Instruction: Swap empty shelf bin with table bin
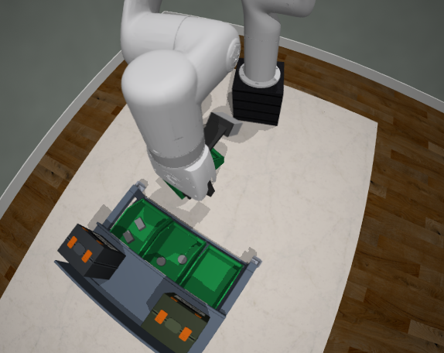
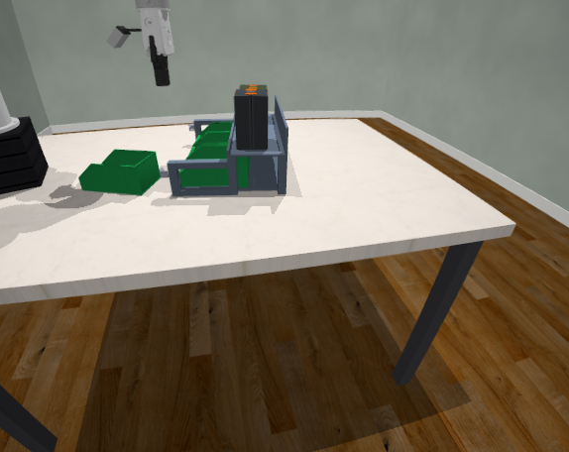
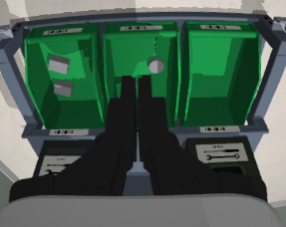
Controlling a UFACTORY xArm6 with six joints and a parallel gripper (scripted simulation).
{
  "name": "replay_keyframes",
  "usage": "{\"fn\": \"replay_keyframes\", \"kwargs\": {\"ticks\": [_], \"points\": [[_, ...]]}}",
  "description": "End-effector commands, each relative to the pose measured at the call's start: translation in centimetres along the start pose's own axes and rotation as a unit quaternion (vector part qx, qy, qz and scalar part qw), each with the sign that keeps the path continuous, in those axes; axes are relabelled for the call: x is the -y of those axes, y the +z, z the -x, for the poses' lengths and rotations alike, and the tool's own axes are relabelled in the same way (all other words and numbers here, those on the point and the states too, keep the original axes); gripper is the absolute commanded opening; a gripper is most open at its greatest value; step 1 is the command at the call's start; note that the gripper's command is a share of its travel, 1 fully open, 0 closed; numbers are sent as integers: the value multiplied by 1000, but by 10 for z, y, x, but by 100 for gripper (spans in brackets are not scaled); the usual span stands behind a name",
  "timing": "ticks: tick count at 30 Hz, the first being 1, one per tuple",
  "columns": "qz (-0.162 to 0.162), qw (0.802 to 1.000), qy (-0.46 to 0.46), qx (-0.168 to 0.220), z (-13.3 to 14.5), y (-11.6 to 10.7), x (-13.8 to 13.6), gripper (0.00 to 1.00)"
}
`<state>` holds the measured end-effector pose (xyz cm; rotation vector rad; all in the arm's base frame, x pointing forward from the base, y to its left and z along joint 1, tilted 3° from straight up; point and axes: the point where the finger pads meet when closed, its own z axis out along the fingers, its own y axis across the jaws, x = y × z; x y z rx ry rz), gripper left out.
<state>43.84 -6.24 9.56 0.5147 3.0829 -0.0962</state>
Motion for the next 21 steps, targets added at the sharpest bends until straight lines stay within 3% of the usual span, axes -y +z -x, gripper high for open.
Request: {"fn": "replay_keyframes", "kwargs": {"ticks": [1, 5, 16, 21], "points": [[0, 1000, 6, 2, -3, 3, 12, 0], [0, 1000, 13, 1, -8, 8, 25, 0], [1, 998, 68, 0, -66, 45, 115, 0], [2, 997, 79, -1, -81, 52, 130, 0]]}}
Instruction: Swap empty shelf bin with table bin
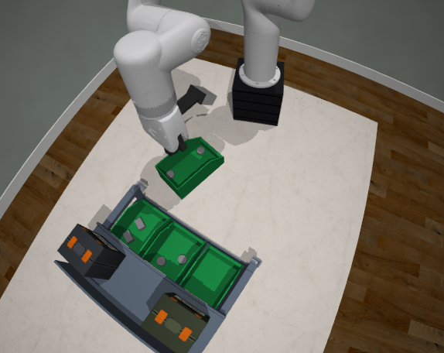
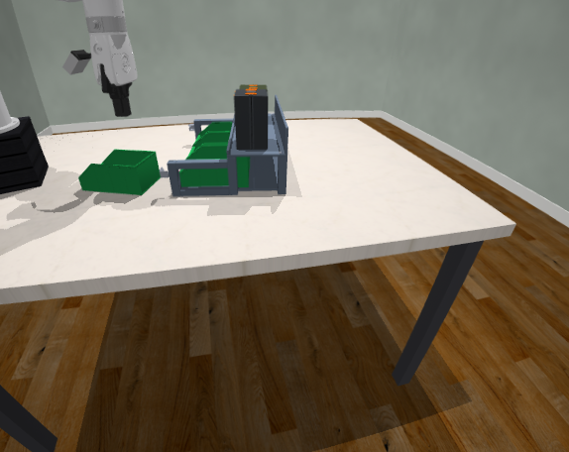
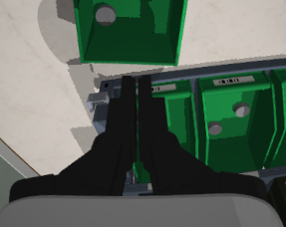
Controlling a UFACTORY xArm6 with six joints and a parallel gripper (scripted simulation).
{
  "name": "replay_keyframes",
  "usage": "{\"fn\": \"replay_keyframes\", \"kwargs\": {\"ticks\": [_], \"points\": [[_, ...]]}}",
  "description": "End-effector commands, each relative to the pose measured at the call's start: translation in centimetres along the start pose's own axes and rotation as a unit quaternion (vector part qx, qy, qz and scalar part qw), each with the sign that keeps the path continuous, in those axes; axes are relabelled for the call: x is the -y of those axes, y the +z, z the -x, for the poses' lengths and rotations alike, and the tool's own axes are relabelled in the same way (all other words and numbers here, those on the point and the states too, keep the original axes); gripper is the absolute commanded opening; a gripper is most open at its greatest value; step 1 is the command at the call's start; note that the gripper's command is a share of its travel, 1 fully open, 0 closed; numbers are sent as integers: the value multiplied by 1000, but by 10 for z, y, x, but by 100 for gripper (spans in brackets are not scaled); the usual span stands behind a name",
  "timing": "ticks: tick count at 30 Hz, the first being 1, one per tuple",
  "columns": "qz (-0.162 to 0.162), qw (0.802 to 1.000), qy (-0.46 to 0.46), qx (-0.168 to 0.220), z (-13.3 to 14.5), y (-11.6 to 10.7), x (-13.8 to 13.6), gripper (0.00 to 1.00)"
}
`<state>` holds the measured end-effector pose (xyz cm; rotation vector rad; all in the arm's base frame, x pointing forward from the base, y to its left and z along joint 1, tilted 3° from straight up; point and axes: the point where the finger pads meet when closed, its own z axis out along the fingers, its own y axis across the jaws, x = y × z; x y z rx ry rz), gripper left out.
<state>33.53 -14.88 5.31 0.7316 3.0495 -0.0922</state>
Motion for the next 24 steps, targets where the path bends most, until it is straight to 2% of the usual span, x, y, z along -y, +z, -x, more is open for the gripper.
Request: {"fn": "replay_keyframes", "kwargs": {"ticks": [1, 8, 24], "points": [[3, 1000, 14, 6, -14, 7, 26, 0], [4, 999, 35, 6, -40, 20, 53, 0], [4, 999, 36, 6, -43, 21, 55, 0]]}}
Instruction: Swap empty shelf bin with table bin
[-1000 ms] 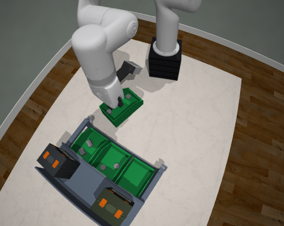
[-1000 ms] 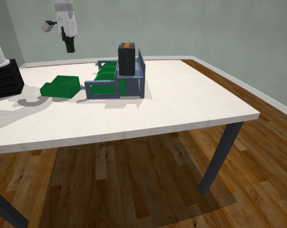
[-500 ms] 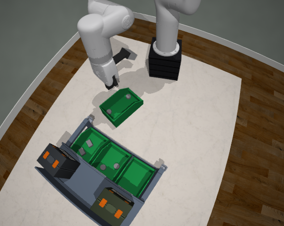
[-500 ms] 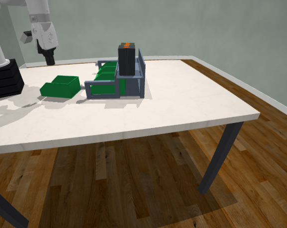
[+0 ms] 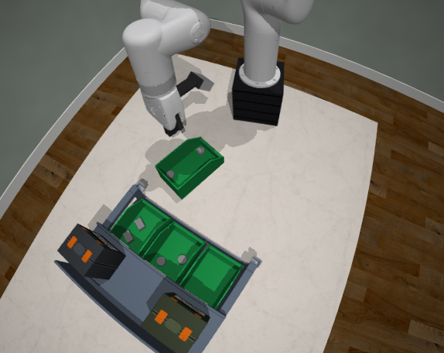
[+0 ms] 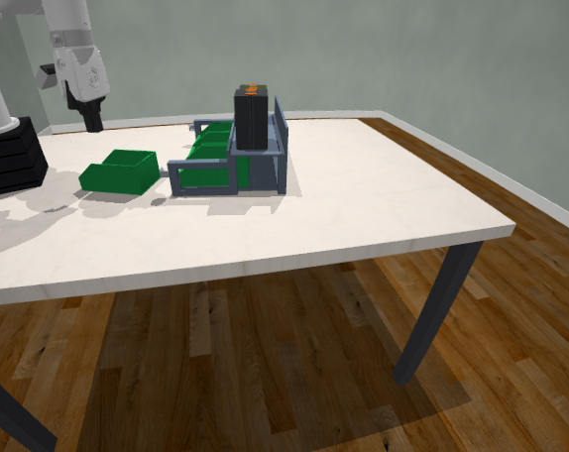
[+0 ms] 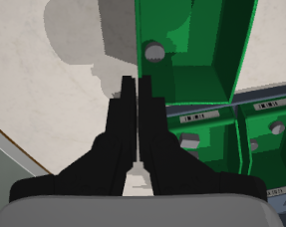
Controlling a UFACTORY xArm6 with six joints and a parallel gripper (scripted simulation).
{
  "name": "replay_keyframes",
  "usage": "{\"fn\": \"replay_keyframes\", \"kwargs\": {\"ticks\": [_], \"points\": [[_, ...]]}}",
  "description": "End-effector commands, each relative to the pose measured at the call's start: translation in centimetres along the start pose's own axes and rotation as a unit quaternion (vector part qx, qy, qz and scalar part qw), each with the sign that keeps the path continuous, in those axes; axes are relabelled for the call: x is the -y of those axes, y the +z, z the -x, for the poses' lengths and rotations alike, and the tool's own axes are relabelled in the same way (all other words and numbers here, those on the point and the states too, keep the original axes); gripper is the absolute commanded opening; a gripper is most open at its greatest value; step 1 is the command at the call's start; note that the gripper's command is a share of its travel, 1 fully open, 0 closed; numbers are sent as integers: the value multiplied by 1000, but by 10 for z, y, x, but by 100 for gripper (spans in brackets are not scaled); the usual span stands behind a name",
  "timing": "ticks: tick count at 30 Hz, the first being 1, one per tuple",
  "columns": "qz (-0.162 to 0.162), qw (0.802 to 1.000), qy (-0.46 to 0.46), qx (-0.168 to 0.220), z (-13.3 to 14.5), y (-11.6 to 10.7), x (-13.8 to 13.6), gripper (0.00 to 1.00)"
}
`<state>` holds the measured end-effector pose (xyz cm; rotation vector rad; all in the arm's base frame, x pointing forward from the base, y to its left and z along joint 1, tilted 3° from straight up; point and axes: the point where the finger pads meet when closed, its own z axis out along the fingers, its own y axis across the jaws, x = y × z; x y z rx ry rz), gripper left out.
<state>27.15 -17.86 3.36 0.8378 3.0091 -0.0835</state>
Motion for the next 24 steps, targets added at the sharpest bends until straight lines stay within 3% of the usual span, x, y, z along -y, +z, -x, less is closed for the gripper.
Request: {"fn": "replay_keyframes", "kwargs": {"ticks": [1, 10, 11, 24], "points": [[0, 1000, 0, 2, 1, -1, 0, 0], [0, 1000, 0, 2, 1, -1, 0, 0], [0, 1000, 0, 2, 1, -1, 0, 26], [0, 1000, 0, 2, 1, -1, 0, 26]]}}
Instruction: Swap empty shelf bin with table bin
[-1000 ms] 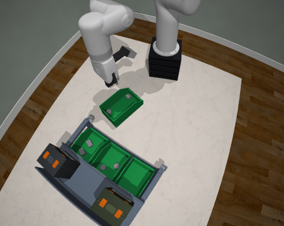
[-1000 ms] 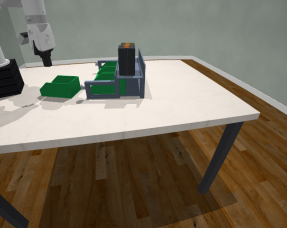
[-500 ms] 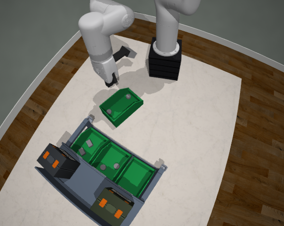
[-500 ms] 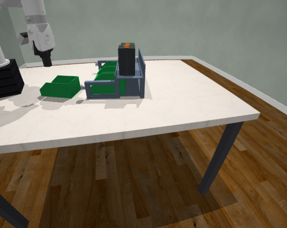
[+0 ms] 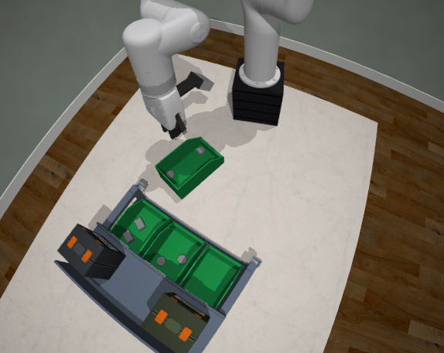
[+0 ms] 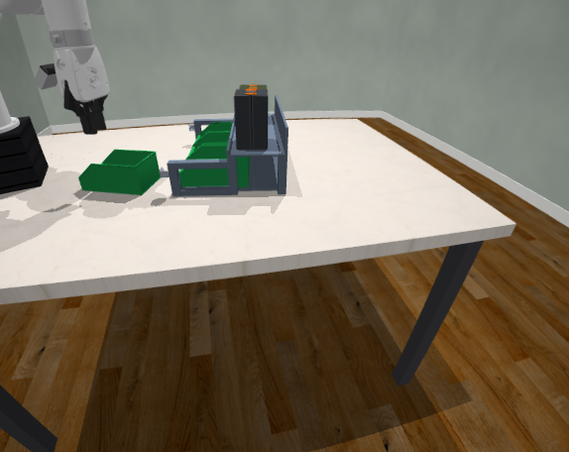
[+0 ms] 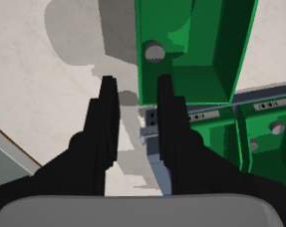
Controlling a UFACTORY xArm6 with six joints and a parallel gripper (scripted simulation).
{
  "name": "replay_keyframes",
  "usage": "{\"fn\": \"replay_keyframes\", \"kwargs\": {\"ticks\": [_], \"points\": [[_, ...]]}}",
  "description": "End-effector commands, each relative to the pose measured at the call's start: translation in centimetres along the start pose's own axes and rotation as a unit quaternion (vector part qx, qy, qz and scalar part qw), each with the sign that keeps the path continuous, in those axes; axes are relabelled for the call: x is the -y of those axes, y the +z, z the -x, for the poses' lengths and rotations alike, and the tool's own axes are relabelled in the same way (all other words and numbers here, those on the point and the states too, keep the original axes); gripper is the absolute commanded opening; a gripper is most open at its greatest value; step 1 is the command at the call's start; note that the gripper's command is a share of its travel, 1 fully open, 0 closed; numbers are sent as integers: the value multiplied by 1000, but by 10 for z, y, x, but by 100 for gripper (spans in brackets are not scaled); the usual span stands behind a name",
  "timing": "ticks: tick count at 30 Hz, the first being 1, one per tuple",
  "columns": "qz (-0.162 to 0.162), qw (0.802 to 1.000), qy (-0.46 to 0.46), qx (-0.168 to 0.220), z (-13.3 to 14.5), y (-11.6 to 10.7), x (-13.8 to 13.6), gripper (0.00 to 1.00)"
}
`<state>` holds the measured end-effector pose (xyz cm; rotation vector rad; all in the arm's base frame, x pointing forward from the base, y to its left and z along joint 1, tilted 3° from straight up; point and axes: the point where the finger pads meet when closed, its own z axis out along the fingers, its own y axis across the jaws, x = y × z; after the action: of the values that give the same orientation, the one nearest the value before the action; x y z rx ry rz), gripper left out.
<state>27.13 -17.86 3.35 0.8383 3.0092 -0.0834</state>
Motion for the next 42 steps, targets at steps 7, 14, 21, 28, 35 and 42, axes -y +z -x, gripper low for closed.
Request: {"fn": "replay_keyframes", "kwargs": {"ticks": [7, 14, 21, 28, 35, 42], "points": [[0, 1000, 0, 2, 1, -1, 0, 26], [0, 1000, 0, 2, 1, -1, 0, 26], [0, 1000, 0, 2, 1, -1, 0, 26], [0, 1000, 0, 2, 1, 1, 0, 26], [0, 1000, 0, 2, 1, 6, 0, 26], [0, 1000, 0, 2, 1, 15, 0, 26]]}}
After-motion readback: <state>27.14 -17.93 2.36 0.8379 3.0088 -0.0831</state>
